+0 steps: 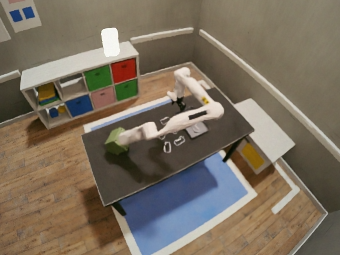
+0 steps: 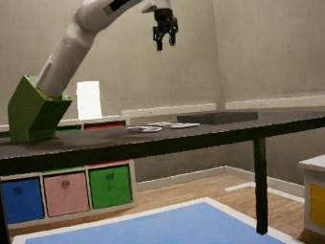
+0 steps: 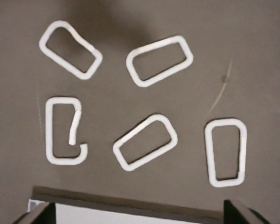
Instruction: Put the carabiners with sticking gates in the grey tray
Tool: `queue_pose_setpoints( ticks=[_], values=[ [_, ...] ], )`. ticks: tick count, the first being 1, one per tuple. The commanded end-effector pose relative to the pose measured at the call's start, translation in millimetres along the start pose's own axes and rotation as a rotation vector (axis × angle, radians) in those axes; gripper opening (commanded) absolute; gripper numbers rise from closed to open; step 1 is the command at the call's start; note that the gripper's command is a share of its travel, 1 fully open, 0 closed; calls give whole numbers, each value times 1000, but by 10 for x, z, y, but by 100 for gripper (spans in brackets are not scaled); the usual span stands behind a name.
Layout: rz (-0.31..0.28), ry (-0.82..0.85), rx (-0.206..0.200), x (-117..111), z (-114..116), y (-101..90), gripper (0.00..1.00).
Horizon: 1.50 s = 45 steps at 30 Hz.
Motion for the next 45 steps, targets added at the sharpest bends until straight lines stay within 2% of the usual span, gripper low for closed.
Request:
queue_pose_setpoints(
  ticks=[1,4,5,21,22,38,39,45],
  values=[
    [-6,7,2,-10,14,-28,100],
    [-6,7,2,-10,14,-28,100],
    [-4,7,2,79,-291,500,100],
    [-4,7,2,79,-291,500,100],
    [-3,11,1,146,-575,991,100],
    [-3,11,1,146,-575,991,100],
    [-4,18,0,227,-868,1484,100],
    [-4,18,0,227,-868,1484,100]
  ],
)
Point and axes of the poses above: the point where the finger pads meet when closed, its own y axis out along the fingers, its own z axis across the jaws, x = y × z, the point moved 2 cm from there along -y, back along the fingers, and after that the axes turned 9 degrees about y, right-handed, at the moved point
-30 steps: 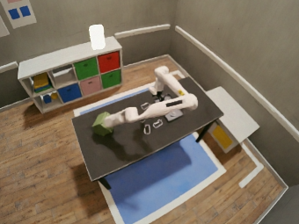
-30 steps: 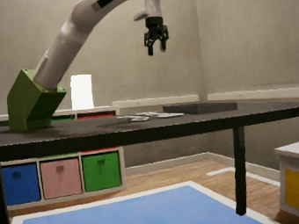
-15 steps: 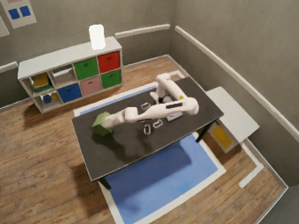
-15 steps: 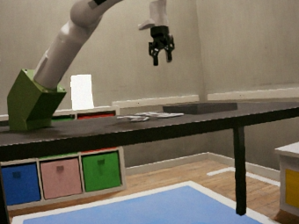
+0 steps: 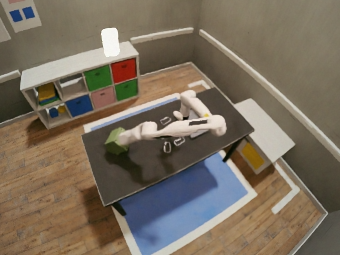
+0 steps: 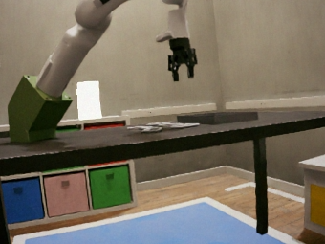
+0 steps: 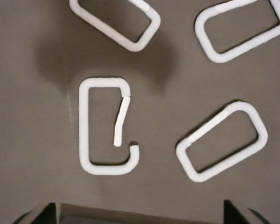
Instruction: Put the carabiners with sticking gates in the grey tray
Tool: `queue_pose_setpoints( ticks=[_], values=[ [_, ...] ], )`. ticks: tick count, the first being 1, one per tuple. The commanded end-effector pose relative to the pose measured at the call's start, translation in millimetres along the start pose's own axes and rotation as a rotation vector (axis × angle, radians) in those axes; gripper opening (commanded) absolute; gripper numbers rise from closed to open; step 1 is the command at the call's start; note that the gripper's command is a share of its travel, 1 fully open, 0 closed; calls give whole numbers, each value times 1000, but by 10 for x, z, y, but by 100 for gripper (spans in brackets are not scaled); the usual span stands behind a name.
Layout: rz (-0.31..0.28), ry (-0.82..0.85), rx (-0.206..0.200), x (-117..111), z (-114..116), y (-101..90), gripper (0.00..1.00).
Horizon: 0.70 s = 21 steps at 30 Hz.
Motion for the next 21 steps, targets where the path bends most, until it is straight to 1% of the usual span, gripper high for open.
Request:
queue_pose_setpoints(
  ticks=[1,10,11,21],
  values=[
    [20,14,-2,-10,-110,149,100],
    [20,14,-2,-10,-110,149,100],
    [17,18,-6,44,-322,516,100],
    [17,18,-6,44,-322,516,100]
  ],
)
Point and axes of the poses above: the point where the finger pads meet when closed, its own y axis out along the fingers, its own z axis across the jaws, x = y × z, the point moved 2 cm from there along -y, back along the fingers, and after that the axes turned 9 degrees about y, right-handed, at the moved point
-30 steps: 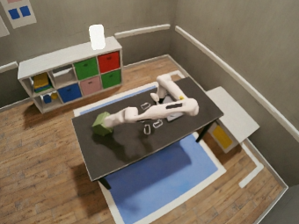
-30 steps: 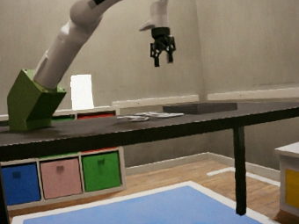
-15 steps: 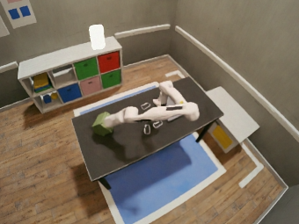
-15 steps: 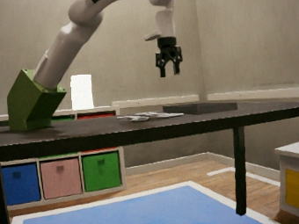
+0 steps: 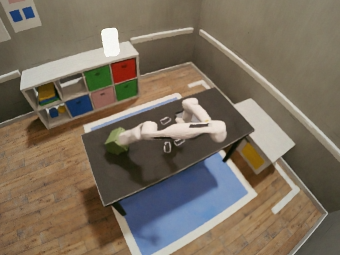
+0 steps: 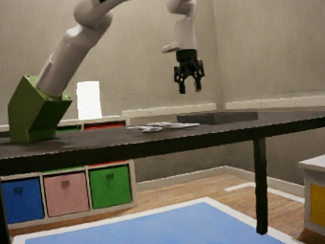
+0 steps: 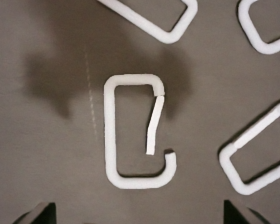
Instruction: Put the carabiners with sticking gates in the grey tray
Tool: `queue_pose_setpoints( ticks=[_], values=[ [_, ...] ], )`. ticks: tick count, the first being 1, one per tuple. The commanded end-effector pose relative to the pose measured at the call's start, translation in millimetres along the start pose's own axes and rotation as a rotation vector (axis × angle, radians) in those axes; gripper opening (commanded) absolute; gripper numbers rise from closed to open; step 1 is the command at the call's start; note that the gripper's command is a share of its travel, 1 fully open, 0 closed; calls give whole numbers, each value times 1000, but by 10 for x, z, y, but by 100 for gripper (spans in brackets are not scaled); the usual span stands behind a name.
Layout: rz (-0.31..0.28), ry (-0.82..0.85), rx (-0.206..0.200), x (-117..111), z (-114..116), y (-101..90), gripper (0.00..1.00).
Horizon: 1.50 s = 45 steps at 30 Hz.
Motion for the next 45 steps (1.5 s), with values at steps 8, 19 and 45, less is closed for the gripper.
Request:
queue_pose_setpoints(
  ticks=[8,19,45],
  values=[
    [4,-5,10,-8,-9,332,100],
    [4,-5,10,-8,-9,332,100],
    [11,-9,-2,-8,3,1072,100]
  ],
)
Point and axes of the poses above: the point where the finger pads meet when closed, its own y axis out along the fingers, its own z axis across the jaws, x = y × z, the point moved 2 cm from there along -y, back along the fingers, and after that the axes turned 9 degrees about y, right-handed, at the moved point
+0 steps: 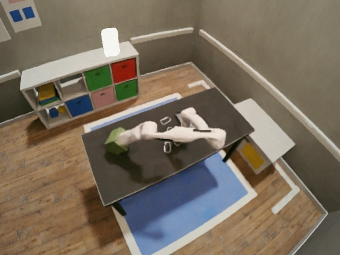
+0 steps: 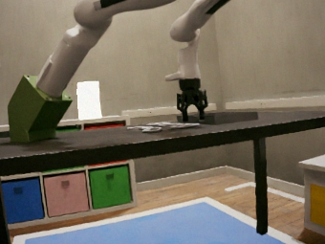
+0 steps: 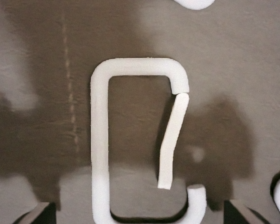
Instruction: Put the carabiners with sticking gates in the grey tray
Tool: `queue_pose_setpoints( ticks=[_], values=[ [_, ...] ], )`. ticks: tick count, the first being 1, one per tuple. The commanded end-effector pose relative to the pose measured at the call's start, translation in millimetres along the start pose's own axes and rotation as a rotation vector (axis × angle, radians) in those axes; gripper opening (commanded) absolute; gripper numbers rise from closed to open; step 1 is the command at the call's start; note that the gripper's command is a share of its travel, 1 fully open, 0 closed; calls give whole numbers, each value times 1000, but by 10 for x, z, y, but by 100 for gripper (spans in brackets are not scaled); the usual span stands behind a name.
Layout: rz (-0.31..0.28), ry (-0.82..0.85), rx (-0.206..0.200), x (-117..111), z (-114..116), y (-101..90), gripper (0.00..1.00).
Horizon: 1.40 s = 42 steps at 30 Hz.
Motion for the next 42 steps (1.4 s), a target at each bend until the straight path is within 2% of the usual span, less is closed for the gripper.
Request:
queue_pose_setpoints(
  ticks=[1,29,30,42],
  values=[
    [4,3,8,-3,51,59,100],
    [-3,7,19,-7,52,99,100],
    [-1,1,12,-3,39,88,0],
    [-1,1,12,-3,39,88,0]
  ],
)
Point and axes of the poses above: the point where the finger pads meet when closed, its own y axis out along the fingers, its own z axis across the jaws, x = y × z, the point moved 2 cm from there along -y, back along the fingers, and after that the axes turned 9 degrees about y, right-handed, at the moved point
